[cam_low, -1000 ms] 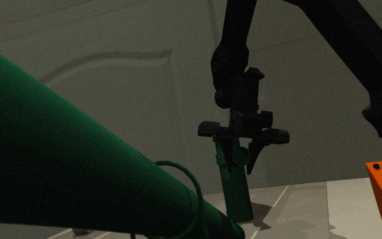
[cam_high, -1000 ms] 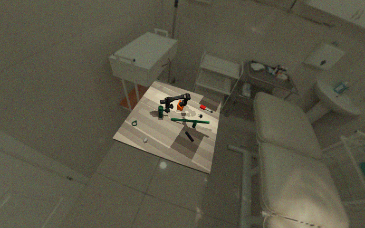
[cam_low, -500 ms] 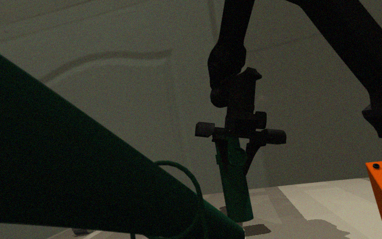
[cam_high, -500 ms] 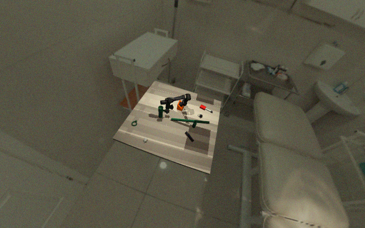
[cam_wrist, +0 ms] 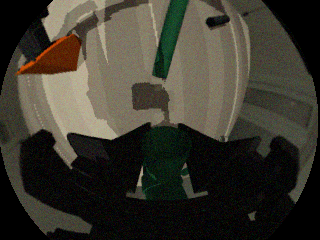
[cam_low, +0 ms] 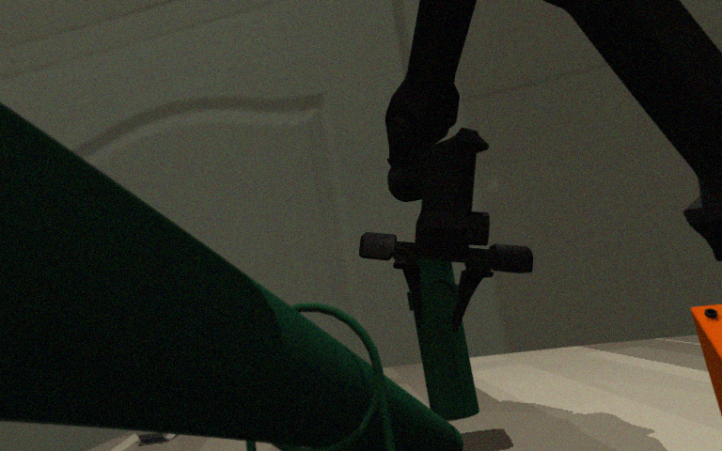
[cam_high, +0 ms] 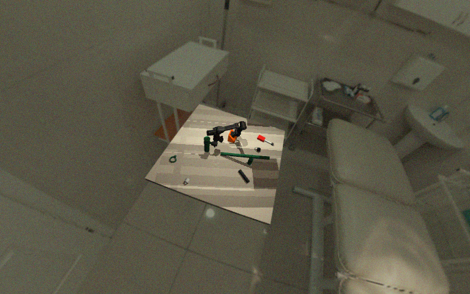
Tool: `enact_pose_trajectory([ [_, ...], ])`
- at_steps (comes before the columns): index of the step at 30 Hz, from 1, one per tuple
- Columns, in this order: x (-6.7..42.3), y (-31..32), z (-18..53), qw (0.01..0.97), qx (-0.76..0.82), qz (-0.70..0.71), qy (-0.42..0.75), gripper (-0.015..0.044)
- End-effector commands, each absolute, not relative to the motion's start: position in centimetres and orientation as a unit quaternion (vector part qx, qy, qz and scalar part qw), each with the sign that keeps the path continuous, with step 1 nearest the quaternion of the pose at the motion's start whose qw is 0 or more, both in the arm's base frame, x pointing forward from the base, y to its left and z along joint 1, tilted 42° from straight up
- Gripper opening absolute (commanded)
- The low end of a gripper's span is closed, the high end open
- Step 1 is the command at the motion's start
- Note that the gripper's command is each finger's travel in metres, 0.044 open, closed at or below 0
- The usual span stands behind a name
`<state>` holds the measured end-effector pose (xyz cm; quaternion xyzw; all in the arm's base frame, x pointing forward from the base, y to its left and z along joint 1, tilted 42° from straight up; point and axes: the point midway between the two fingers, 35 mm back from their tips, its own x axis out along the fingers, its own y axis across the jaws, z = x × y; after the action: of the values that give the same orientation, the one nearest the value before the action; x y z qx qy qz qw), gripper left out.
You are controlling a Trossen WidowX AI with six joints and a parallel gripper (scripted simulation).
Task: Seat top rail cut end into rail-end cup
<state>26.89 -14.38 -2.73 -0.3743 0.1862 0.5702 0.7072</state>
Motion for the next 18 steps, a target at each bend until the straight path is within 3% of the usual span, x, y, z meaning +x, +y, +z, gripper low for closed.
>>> enact_pose_trajectory([
  [1, 27.2, -14.4, -2.6, 0.713, -0.370, 0.564, 0.194, 0.0000],
  [18, 28.3, -14.4, -2.5, 0.729, -0.338, 0.547, 0.235, 0.0000],
])
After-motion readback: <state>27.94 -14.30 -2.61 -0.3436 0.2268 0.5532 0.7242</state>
